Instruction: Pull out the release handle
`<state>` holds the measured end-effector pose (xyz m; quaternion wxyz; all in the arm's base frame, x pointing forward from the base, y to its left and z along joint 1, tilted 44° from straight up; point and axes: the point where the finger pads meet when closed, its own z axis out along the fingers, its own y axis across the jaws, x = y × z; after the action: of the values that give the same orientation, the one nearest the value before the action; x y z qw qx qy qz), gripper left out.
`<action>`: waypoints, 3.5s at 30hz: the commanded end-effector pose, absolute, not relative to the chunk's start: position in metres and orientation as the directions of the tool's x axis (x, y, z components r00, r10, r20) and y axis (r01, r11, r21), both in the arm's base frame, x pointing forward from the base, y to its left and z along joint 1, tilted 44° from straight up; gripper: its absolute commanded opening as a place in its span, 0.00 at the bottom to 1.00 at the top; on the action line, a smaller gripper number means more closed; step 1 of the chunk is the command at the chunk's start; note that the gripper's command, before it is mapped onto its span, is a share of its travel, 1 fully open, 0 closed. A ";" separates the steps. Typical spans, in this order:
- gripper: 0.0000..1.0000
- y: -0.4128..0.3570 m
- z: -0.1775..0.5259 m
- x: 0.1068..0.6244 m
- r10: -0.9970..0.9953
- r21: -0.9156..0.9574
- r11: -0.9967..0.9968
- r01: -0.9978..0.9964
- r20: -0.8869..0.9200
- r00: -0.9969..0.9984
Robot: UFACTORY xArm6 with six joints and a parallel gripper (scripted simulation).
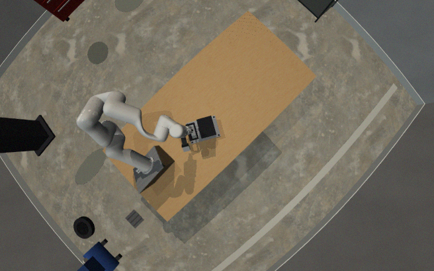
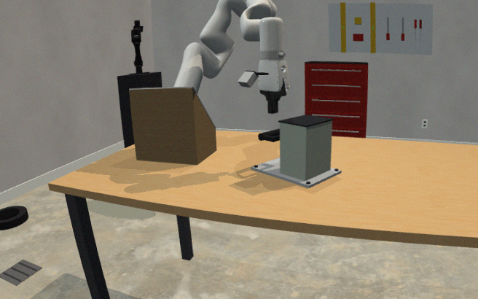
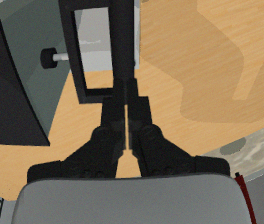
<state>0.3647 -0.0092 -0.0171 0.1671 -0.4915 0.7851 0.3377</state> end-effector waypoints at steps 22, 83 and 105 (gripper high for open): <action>0.52 -0.010 -0.016 0.366 -0.659 0.363 0.290 -0.885 -0.595 -0.460; 0.52 0.020 -0.047 0.364 -0.658 0.360 0.288 -0.887 -0.599 -0.457; 0.52 0.025 -0.051 0.364 -0.658 0.360 0.288 -0.887 -0.599 -0.457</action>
<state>0.3623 0.0261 -0.0519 0.1694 -0.4923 0.7840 0.3379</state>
